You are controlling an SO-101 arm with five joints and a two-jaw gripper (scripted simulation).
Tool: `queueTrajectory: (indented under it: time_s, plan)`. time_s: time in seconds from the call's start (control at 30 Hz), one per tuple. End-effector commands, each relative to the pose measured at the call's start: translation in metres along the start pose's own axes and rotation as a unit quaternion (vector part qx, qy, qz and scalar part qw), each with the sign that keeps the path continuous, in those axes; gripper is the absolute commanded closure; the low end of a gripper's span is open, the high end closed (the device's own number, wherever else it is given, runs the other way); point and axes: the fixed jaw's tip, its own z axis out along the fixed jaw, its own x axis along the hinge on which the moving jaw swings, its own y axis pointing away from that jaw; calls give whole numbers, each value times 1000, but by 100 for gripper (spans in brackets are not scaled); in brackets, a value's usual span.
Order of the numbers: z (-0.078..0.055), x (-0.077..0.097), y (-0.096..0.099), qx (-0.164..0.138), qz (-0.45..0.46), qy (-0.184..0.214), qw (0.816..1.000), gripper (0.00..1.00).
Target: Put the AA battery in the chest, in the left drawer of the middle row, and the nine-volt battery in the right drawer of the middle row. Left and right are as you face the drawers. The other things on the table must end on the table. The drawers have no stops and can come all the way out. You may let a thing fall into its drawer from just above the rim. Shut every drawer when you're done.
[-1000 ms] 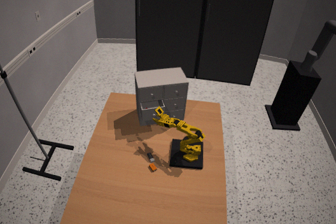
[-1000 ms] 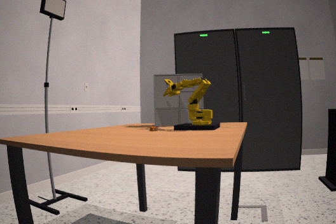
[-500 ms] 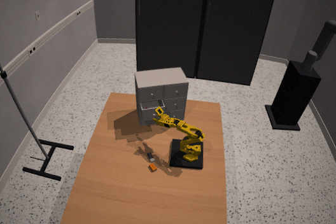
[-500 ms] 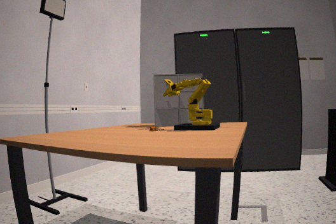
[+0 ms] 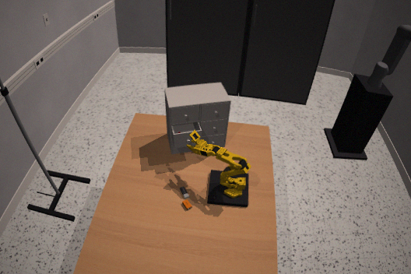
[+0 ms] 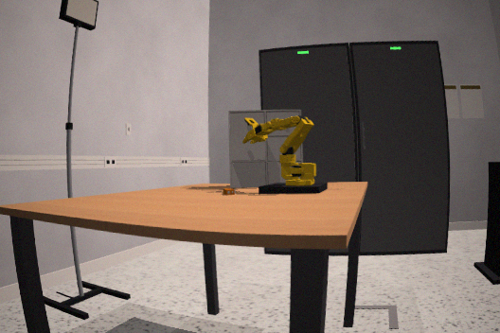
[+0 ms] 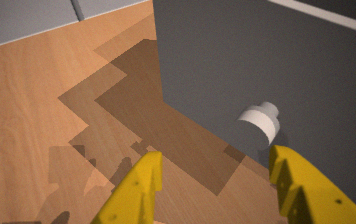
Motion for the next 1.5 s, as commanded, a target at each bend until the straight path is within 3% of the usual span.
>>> queueTrajectory:
  time_s: [0.0, 0.33, 0.5, 0.9, 1.07, 1.47]
  plan:
    - [2, 6, -2, 3, 5, 11, 1000, 79]
    - [2, 6, -2, 3, 5, 11, 1000, 79]
    - [15, 7, -10, 18, 10, 11, 1000, 79]
    - [15, 7, -10, 18, 10, 11, 1000, 79]
    - [27, 9, -19, 33, 15, 11, 999, 79]
    - [27, 9, -19, 33, 15, 11, 999, 79]
